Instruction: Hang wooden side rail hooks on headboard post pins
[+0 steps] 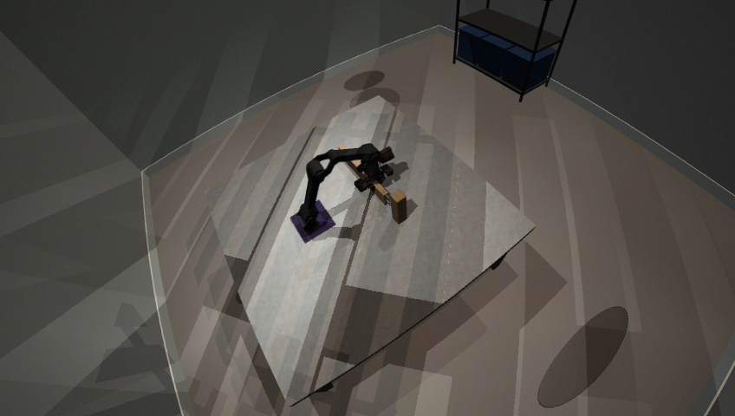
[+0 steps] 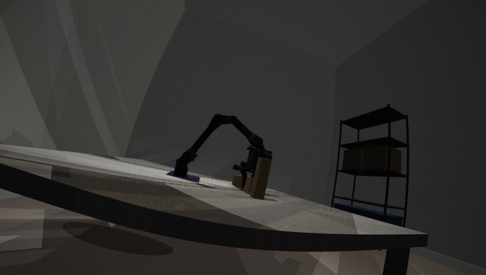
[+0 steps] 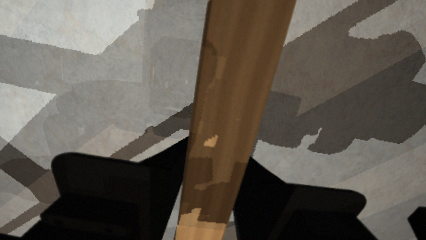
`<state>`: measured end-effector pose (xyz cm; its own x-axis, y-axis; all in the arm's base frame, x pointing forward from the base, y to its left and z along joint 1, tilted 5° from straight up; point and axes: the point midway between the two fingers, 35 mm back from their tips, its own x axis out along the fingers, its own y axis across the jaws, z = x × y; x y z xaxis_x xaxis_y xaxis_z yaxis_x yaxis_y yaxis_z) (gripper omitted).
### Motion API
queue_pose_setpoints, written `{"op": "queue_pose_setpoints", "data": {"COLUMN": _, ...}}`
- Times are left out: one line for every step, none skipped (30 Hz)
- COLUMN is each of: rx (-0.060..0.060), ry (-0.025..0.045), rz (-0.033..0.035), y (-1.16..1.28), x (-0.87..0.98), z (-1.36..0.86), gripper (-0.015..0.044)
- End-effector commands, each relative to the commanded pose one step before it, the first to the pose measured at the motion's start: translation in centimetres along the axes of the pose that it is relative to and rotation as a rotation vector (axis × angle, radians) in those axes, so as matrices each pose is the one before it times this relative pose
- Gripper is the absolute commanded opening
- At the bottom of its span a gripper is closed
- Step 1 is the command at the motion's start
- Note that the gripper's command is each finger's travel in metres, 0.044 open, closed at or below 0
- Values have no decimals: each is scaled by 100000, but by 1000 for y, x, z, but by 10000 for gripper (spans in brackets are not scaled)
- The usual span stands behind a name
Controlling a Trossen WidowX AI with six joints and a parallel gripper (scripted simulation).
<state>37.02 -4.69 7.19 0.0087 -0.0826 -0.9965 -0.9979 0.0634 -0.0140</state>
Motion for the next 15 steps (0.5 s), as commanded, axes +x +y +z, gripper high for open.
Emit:
{"op": "queue_pose_setpoints", "data": {"rx": -411, "ry": -209, "rz": -1464, "y": -183, "x": -623, "z": -1, "gripper": 0}}
{"op": "queue_pose_setpoints", "data": {"rx": 0, "ry": 0, "rz": 0, "y": 0, "x": -17, "z": 0, "gripper": 0}}
{"op": "queue_pose_setpoints", "data": {"rx": 0, "ry": 0, "rz": 0, "y": 0, "x": -17, "z": 0, "gripper": 0}}
{"op": "queue_pose_setpoints", "data": {"rx": 0, "ry": 0, "rz": 0, "y": 0, "x": -17, "z": 0, "gripper": 0}}
{"op": "queue_pose_setpoints", "data": {"rx": 0, "ry": 0, "rz": 0, "y": 0, "x": -17, "z": 0, "gripper": 0}}
{"op": "queue_pose_setpoints", "data": {"rx": 0, "ry": 0, "rz": 0, "y": 0, "x": -17, "z": 0, "gripper": 0}}
{"op": "queue_pose_setpoints", "data": {"rx": 0, "ry": 0, "rz": 0, "y": 0, "x": -17, "z": 0, "gripper": 0}}
{"op": "queue_pose_setpoints", "data": {"rx": 0, "ry": 0, "rz": 0, "y": 0, "x": -17, "z": 0, "gripper": 0}}
{"op": "queue_pose_setpoints", "data": {"rx": 0, "ry": 0, "rz": 0, "y": 0, "x": -17, "z": 0, "gripper": 0}}
{"op": "queue_pose_setpoints", "data": {"rx": 0, "ry": 0, "rz": 0, "y": 0, "x": -17, "z": 0, "gripper": 0}}
{"op": "queue_pose_setpoints", "data": {"rx": 0, "ry": 0, "rz": 0, "y": 0, "x": -17, "z": 0, "gripper": 0}}
{"op": "queue_pose_setpoints", "data": {"rx": 0, "ry": 0, "rz": 0, "y": 0, "x": -17, "z": 0, "gripper": 0}}
{"op": "queue_pose_setpoints", "data": {"rx": 0, "ry": 0, "rz": 0, "y": 0, "x": -17, "z": 0, "gripper": 0}}
{"op": "queue_pose_setpoints", "data": {"rx": 0, "ry": 0, "rz": 0, "y": 0, "x": -17, "z": 0, "gripper": 0}}
{"op": "queue_pose_setpoints", "data": {"rx": 0, "ry": 0, "rz": 0, "y": 0, "x": -17, "z": 0, "gripper": 0}}
